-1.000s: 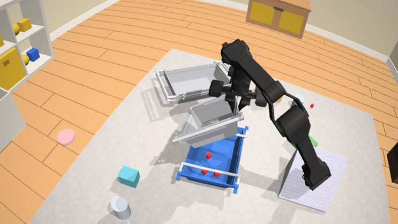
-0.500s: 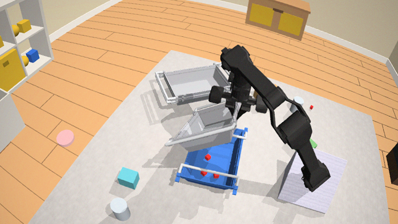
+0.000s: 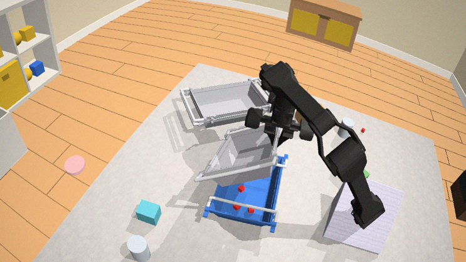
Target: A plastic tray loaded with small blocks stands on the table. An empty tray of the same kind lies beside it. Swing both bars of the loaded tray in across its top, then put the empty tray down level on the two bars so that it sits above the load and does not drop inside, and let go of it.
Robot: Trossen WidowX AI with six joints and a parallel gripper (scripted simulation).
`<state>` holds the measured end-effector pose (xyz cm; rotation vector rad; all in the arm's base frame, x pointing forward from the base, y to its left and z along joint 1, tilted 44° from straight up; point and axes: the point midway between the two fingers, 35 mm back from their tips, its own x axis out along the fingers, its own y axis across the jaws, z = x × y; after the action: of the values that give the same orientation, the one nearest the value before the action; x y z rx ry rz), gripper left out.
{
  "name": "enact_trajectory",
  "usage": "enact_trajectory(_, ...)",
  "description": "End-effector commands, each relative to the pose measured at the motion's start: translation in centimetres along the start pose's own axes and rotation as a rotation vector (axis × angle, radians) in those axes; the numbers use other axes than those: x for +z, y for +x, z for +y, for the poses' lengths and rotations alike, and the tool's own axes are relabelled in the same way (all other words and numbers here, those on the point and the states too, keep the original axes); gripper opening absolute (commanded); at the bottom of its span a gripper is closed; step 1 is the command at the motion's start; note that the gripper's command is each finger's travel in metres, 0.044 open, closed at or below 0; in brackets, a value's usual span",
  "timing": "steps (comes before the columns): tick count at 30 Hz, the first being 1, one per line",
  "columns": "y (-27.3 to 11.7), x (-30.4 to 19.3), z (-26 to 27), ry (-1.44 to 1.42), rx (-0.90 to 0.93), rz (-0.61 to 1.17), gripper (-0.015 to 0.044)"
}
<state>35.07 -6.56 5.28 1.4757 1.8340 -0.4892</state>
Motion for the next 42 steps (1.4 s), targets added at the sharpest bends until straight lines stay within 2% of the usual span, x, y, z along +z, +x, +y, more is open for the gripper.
enact_trajectory(1, 0.2, -0.3, -0.3, 0.004, 0.004, 0.004, 0.0000)
enact_trajectory(42, 3.2, -2.1, -2.3, 0.005, 0.004, 0.006, 0.0000)
